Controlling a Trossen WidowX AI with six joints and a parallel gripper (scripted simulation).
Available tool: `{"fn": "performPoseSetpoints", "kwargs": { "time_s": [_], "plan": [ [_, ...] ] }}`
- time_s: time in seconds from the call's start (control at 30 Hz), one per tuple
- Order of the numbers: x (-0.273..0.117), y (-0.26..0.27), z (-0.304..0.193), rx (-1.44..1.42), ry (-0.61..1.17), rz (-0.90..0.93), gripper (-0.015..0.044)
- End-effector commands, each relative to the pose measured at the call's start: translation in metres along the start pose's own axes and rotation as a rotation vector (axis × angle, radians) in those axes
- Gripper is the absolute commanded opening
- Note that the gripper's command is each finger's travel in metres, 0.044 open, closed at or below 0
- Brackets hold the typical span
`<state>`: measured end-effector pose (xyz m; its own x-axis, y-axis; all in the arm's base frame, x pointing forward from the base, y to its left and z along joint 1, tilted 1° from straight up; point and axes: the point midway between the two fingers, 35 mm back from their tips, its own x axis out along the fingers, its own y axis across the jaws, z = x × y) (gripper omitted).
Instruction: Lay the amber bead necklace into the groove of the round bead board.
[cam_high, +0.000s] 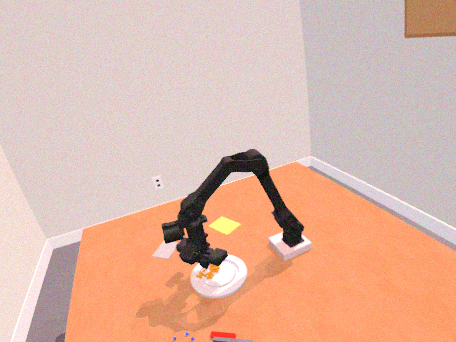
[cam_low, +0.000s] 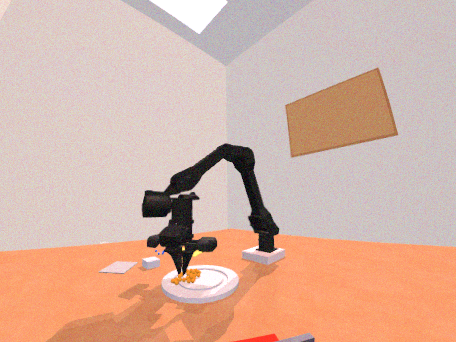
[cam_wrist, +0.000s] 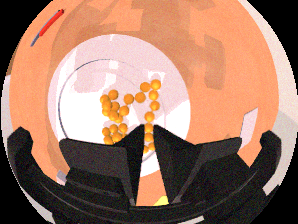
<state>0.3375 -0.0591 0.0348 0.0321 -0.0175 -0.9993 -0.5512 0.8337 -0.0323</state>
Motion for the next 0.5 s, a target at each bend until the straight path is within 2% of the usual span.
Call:
{"fn": "performPoseSetpoints", "kwargs": {
  "time_s": [0.0, 0.47],
  "plan": [
    [-0.001, 0.000, -0.001, 0.000, 0.003, -0.001, 0.0000],
    [-0.006, -0.011, 0.007, -0.007, -0.002, 0.000, 0.0000]
  ]
}}
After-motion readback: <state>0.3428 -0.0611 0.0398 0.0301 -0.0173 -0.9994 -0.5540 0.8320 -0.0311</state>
